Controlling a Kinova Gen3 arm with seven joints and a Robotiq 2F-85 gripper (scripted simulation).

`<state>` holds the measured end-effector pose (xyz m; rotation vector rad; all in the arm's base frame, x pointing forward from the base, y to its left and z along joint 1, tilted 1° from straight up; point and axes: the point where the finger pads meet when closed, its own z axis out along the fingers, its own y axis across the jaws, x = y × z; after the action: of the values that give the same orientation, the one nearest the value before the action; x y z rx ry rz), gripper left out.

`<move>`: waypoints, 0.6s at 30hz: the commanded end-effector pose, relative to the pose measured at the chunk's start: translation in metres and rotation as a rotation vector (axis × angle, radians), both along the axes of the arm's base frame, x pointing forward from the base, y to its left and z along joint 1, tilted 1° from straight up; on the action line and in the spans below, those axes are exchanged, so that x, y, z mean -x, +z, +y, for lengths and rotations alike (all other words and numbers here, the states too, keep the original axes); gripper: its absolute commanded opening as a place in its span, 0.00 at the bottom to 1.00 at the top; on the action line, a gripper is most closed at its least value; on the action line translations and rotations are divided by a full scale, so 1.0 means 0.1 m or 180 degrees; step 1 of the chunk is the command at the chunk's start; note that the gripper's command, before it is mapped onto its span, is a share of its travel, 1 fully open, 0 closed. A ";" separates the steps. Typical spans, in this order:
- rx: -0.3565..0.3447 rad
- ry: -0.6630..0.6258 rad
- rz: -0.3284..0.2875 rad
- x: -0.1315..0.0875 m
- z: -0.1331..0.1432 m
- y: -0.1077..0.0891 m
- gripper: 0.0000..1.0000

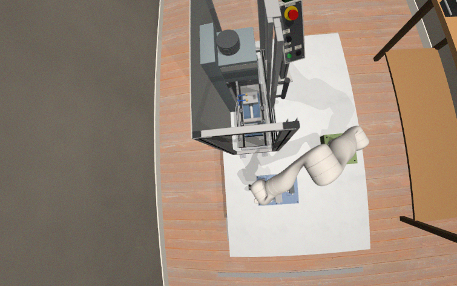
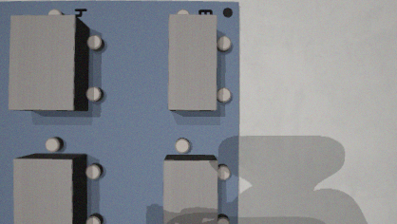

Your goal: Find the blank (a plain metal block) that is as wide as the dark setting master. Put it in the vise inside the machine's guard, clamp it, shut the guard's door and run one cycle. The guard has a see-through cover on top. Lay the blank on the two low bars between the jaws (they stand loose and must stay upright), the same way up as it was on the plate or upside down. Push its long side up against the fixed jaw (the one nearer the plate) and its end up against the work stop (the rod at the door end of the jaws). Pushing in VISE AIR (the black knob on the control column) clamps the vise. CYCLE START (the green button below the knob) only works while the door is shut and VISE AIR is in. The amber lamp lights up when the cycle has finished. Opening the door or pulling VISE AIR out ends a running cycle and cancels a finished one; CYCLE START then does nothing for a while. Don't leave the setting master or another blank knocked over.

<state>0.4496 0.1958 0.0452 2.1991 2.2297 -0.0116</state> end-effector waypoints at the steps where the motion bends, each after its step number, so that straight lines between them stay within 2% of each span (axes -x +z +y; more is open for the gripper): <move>1: -0.0008 0.0016 0.0019 0.00 0.00 -0.01 1.00; 5: -0.0008 0.0016 0.0019 0.00 0.00 -0.01 1.00; 10: -0.0008 0.0016 0.0019 -0.01 0.00 -0.30 1.00; 18: -0.0008 0.0016 0.0019 -0.01 0.00 -0.30 1.00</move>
<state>0.4503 0.1971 0.0173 2.2058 2.2332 -0.0137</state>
